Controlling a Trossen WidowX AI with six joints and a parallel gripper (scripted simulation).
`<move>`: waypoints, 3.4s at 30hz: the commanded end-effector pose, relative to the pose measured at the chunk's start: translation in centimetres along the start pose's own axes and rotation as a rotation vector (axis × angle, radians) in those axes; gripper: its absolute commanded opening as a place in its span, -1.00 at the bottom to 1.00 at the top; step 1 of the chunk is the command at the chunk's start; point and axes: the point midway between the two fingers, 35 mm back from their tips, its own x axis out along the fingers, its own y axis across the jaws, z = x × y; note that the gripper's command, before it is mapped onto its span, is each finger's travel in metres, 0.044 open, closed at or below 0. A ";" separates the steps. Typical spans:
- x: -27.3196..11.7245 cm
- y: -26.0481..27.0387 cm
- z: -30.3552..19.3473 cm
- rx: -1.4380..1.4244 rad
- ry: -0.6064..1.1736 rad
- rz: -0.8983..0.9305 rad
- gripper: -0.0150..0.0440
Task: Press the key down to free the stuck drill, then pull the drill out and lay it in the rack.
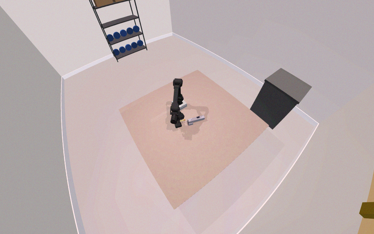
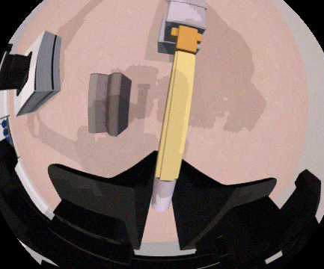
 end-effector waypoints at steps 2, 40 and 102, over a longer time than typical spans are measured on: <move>-0.2 0.1 0.0 -0.002 -0.003 -0.003 -0.49; 1.4 7.2 -1.0 -0.001 -0.003 0.002 -0.49; -1.1 7.3 -1.1 -0.001 -0.002 0.002 1.00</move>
